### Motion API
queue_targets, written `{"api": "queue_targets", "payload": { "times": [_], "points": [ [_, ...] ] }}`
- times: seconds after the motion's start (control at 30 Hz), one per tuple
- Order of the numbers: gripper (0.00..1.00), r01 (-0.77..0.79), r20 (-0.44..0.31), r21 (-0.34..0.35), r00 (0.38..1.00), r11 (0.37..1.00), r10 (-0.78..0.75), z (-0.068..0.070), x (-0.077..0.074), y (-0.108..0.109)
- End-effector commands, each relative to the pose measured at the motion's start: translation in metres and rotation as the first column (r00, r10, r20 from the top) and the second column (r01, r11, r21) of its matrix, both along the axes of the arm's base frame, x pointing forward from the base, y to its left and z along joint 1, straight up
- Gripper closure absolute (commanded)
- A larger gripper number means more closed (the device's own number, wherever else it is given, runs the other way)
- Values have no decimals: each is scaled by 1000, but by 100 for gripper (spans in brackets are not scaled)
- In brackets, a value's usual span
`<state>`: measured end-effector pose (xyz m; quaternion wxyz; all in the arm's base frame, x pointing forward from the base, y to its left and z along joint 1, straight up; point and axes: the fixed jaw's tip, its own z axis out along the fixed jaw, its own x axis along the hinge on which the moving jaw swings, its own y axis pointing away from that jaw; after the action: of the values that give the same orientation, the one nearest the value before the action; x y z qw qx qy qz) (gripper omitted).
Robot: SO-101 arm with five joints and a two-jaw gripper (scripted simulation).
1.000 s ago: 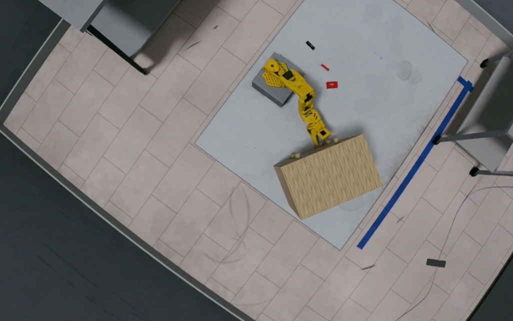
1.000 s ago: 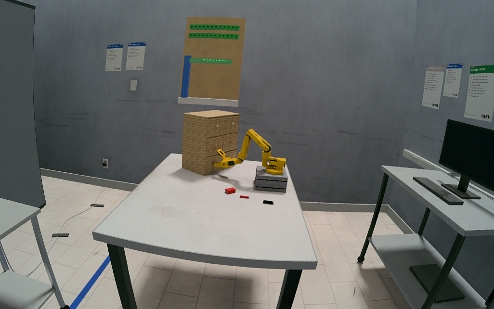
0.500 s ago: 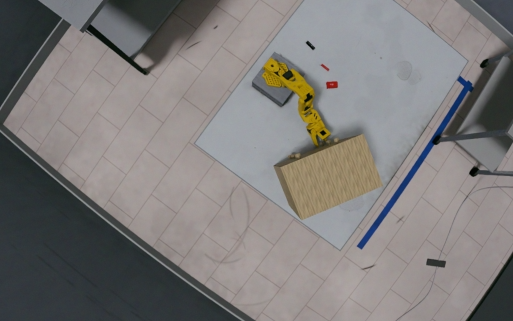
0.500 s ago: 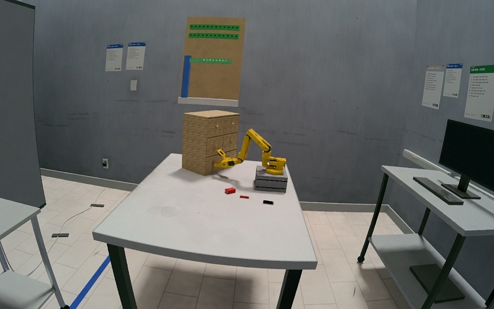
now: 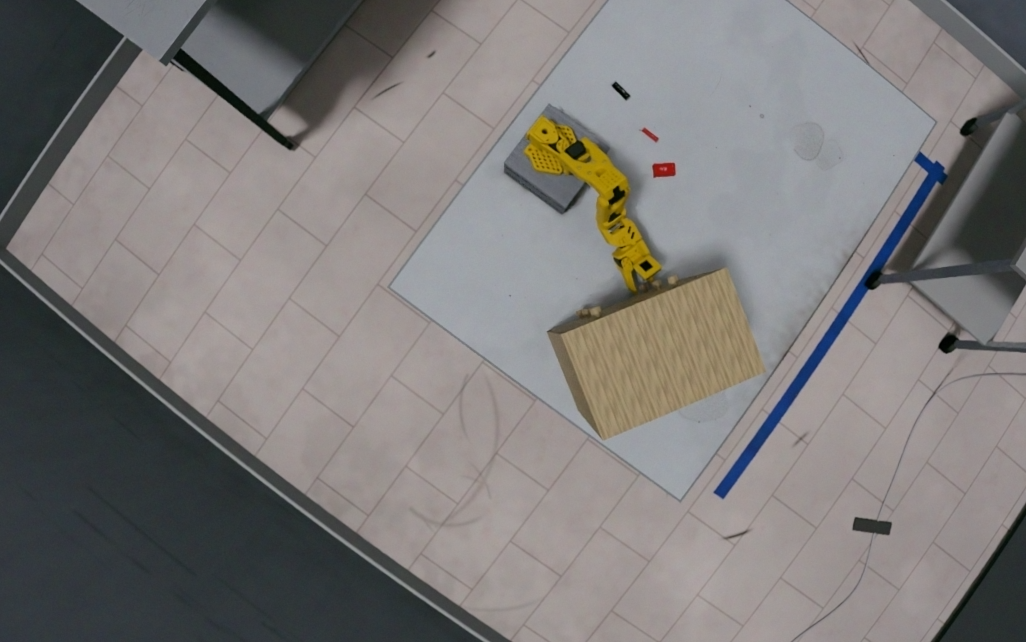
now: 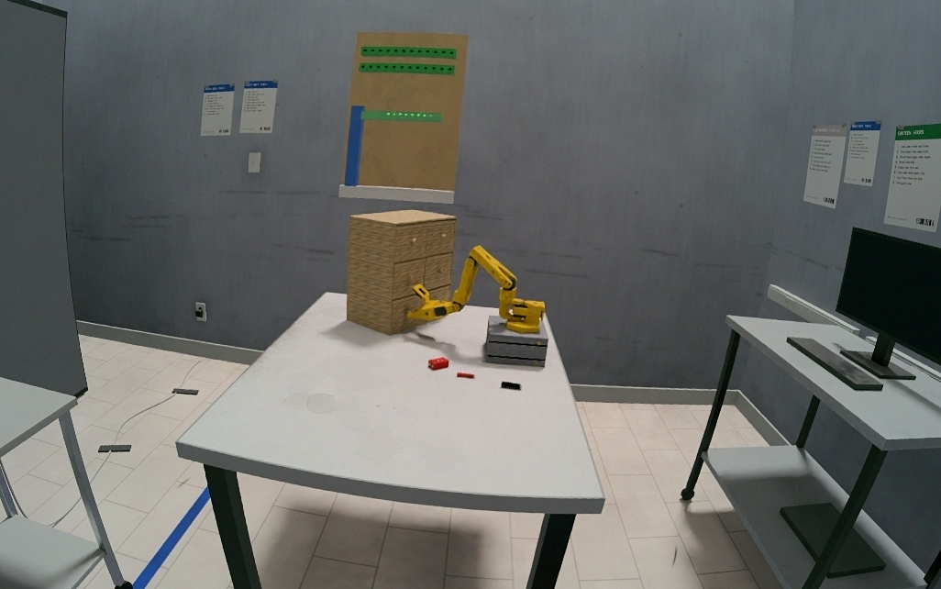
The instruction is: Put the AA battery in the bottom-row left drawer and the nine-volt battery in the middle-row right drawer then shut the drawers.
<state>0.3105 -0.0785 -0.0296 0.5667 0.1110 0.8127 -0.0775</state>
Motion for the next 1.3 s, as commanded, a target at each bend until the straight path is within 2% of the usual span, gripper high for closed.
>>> {"api": "queue_targets", "payload": {
  "times": [0.0, 0.17, 1.27],
  "points": [
    [79, 10, 3, 9, 1000, 1000, -10, 2, -1, -2],
    [79, 10, 3, 9, 1000, 1000, -10, 2, -1, -2],
    [100, 10, 3, 9, 1000, 1000, -10, 2, -1, -2]
  ]
}}
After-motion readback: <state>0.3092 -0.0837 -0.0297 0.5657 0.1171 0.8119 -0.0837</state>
